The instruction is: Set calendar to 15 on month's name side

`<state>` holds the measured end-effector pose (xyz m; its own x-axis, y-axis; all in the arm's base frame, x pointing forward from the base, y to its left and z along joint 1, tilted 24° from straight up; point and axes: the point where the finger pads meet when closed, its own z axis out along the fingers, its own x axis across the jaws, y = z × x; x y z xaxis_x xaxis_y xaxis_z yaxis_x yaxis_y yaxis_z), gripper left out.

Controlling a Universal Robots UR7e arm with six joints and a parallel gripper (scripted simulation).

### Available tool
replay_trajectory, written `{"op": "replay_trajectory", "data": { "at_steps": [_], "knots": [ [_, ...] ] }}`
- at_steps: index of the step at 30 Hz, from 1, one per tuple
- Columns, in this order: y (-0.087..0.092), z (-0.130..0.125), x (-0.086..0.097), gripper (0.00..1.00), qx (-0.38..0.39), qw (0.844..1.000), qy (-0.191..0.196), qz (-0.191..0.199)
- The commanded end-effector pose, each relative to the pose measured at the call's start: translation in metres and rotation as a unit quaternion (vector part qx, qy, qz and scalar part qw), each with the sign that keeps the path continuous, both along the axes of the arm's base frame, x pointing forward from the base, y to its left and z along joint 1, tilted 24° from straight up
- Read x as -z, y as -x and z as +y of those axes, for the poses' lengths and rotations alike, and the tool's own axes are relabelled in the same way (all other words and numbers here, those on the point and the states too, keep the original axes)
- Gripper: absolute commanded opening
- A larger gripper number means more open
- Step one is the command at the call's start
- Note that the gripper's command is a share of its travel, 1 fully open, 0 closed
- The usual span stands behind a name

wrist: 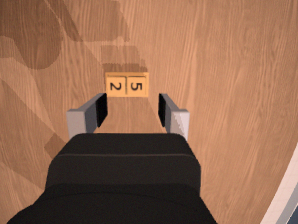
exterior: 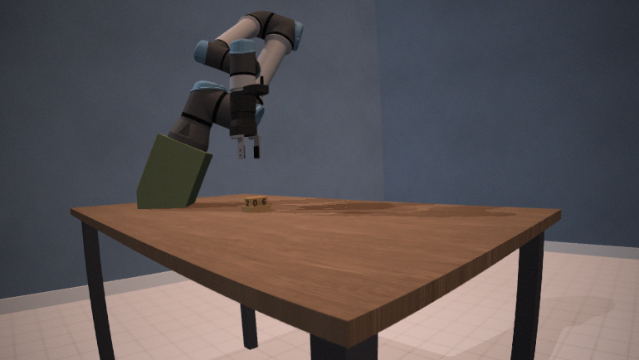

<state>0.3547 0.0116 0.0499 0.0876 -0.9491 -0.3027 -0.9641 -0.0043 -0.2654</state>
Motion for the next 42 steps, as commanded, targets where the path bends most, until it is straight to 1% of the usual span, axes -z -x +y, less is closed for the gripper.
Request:
{"op": "replay_trajectory", "data": {
  "at_steps": [1,16,22,29,31,34,37,42],
  "knots": [
    [0.0,0.0,0.0,1.0,0.0,1.0,0.0,0.0],
    [-0.001,0.0,0.001,1.0,0.014,1.0,-0.003,0.004],
    [-0.003,-0.001,0.003,1.0,0.049,0.999,-0.013,0.017],
    [-0.007,-0.002,0.007,1.0,0.123,0.991,-0.033,0.042],
    [-0.007,-0.002,0.007,1.0,0.123,0.991,-0.033,0.042],
    [-0.008,-0.002,0.009,1.0,0.165,0.984,-0.044,0.057],
    [-0.01,-0.002,0.012,1.0,0.21,0.973,-0.056,0.072],
    [-0.013,-0.001,0.017,1.0,0.292,0.948,-0.079,0.1]
  ]
}}
